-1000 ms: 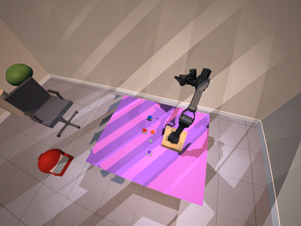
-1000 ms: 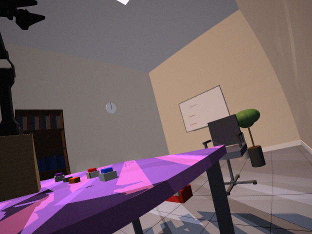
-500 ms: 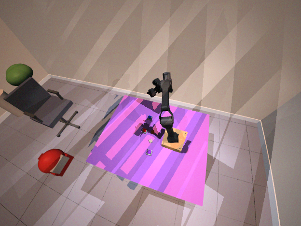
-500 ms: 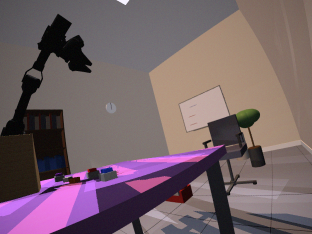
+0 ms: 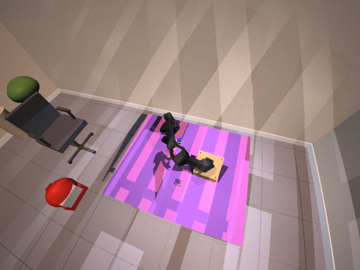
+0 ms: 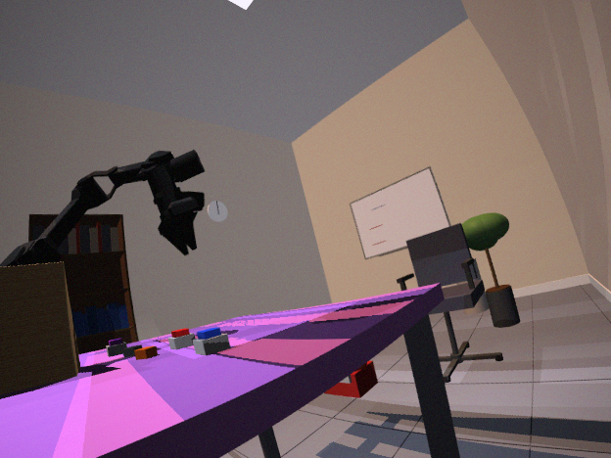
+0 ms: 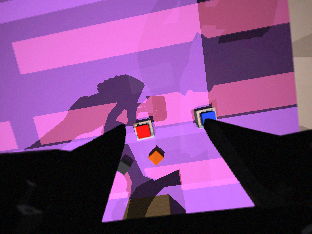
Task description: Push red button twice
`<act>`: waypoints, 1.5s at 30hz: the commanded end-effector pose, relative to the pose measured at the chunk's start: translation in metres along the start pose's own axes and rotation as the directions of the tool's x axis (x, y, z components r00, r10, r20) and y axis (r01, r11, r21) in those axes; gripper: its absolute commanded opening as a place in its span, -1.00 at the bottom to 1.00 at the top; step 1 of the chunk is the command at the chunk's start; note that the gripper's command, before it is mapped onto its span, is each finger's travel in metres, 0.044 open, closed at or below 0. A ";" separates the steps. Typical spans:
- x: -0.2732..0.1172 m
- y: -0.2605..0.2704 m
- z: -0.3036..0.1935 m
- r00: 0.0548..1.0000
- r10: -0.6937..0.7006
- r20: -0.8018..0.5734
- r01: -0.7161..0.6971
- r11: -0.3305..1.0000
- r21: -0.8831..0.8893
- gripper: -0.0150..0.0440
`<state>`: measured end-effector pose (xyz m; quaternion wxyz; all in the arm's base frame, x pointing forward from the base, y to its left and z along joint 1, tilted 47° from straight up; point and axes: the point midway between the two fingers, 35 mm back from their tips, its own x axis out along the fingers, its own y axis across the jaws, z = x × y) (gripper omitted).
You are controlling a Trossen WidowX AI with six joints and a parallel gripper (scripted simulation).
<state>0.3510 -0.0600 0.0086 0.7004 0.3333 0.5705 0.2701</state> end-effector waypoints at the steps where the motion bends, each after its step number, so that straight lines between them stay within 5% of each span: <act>1: 0.050 0.035 -0.038 0.979 -0.047 -0.200 0.023 0.993 -0.118 0.86; 11: 0.069 0.048 -0.058 0.956 -0.072 -0.284 0.024 0.985 -0.170 0.86; 17: 0.126 0.045 -0.075 0.956 -0.070 -0.284 0.021 0.985 -0.169 0.33; 26: 0.128 0.045 -0.076 0.956 -0.069 -0.285 0.021 0.985 -0.169 -0.42; 45: 0.139 0.044 -0.079 0.956 -0.069 -0.284 0.021 0.985 -0.169 -0.42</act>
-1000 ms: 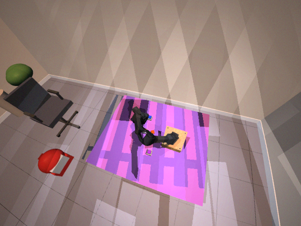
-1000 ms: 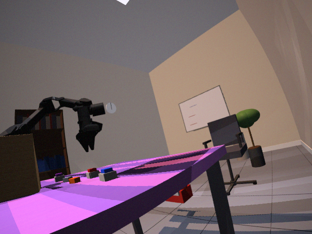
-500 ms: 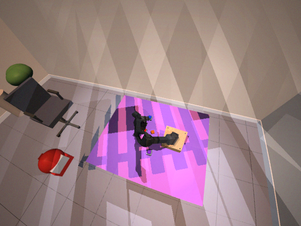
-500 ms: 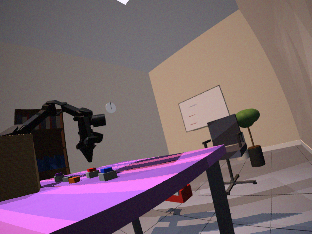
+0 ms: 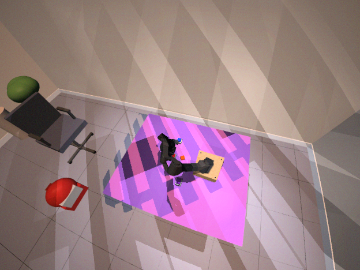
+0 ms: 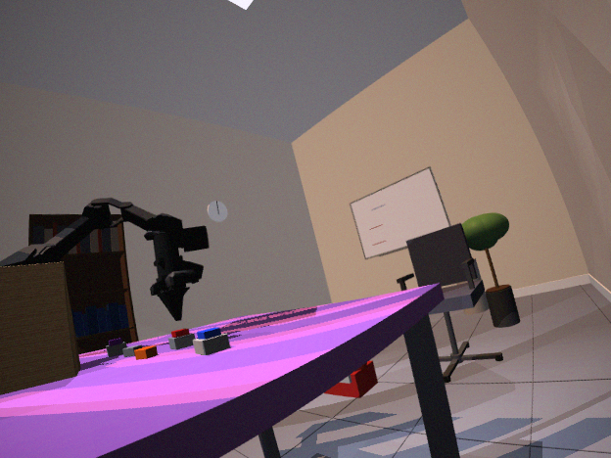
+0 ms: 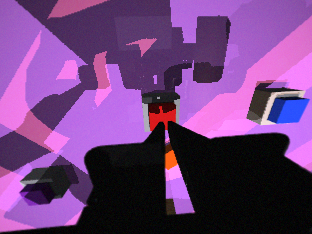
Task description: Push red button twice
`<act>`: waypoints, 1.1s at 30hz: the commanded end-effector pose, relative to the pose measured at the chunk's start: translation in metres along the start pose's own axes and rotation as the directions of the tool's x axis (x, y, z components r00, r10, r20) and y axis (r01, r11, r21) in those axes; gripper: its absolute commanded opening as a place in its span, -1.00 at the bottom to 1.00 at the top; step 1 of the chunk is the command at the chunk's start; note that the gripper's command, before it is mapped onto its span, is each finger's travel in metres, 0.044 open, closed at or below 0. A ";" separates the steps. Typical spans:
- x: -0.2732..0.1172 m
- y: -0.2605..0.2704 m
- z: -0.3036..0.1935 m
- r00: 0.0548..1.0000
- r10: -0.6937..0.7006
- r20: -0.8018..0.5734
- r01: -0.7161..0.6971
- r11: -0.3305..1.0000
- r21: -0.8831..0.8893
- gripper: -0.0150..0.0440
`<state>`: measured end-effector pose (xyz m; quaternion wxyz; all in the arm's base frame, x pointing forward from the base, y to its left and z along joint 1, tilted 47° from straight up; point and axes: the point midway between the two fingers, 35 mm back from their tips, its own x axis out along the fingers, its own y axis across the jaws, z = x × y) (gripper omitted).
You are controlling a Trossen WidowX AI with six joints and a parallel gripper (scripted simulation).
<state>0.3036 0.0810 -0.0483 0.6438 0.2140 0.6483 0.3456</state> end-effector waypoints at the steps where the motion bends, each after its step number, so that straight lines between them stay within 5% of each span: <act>1: 0.008 0.000 -0.001 1.000 0.007 -0.004 -0.007 1.000 0.008 -0.42; 33: 0.030 0.000 -0.002 1.000 0.009 -0.004 -0.009 1.000 0.008 -0.42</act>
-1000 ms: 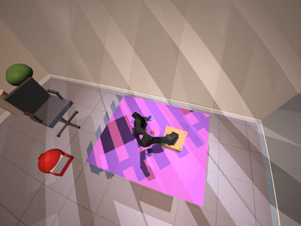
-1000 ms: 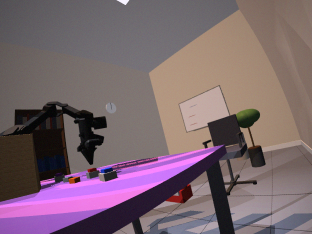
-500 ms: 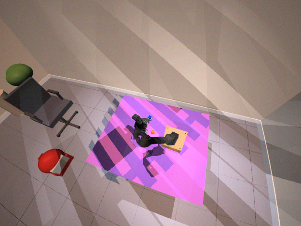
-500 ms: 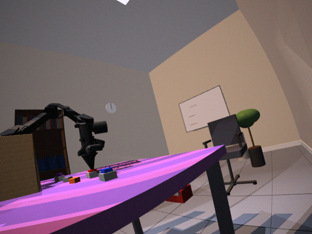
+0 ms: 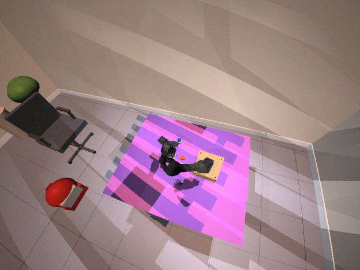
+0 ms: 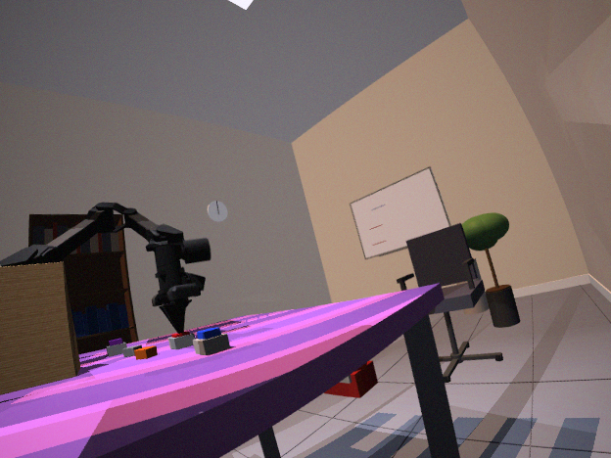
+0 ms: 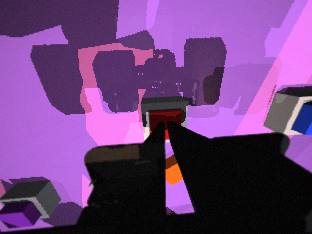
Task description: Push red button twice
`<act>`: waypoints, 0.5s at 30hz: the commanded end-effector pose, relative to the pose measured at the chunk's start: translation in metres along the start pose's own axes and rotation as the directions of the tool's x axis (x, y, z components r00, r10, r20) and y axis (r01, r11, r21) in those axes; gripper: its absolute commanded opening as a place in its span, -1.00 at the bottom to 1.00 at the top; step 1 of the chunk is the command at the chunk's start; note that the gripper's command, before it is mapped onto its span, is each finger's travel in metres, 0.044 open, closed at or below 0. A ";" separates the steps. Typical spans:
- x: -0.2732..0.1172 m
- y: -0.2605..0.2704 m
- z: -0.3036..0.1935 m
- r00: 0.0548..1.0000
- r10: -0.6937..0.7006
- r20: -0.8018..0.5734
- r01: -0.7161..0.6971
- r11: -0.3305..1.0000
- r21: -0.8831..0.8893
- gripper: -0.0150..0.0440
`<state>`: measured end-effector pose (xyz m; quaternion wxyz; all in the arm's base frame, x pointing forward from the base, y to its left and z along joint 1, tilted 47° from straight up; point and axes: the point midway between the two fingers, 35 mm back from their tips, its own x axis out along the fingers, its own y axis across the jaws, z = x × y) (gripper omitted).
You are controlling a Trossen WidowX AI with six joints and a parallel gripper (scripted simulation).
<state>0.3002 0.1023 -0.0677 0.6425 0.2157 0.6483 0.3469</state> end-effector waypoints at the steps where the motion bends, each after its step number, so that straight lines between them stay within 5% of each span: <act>1: 0.001 -0.001 -0.001 1.000 0.005 -0.003 -0.005 1.000 0.007 -0.42; 7: -0.033 -0.001 -0.001 1.000 0.003 -0.003 -0.003 1.000 0.006 -0.42; 15: -0.030 -0.001 -0.001 1.000 0.003 -0.003 -0.003 1.000 0.006 -0.42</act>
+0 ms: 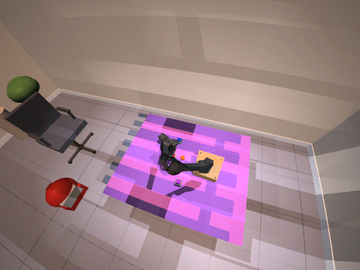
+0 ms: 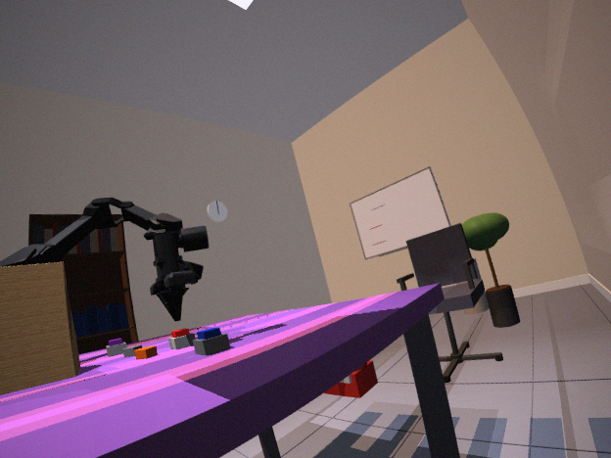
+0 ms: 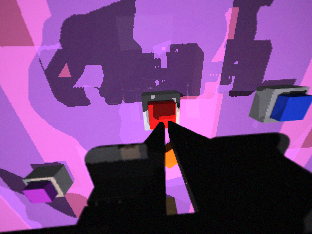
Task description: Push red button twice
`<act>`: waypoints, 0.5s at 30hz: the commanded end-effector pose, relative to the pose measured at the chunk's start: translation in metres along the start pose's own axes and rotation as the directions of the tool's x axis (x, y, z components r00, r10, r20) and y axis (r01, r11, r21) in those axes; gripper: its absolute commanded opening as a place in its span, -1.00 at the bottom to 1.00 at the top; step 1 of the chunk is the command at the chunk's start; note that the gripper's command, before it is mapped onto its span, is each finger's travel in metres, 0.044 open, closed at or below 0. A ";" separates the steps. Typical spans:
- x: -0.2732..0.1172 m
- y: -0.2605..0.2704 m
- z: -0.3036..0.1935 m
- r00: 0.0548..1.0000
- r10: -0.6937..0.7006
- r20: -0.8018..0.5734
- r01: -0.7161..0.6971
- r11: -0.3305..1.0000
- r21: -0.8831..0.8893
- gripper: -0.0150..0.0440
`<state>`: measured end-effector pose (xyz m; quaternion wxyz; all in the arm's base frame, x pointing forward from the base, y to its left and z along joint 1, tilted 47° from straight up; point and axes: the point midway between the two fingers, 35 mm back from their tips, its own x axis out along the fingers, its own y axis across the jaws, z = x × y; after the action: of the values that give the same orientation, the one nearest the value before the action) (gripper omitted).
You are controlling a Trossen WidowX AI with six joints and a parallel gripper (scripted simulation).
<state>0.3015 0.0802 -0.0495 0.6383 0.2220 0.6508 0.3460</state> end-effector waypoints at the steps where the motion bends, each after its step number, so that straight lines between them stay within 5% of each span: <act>1: 0.000 0.001 0.001 1.000 -0.006 0.001 0.006 1.000 -0.006 -0.42; 15: 0.023 0.001 0.001 1.000 -0.005 0.001 0.005 1.000 -0.006 -0.42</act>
<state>0.3032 0.0928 -0.0579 0.6446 0.2141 0.6467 0.3469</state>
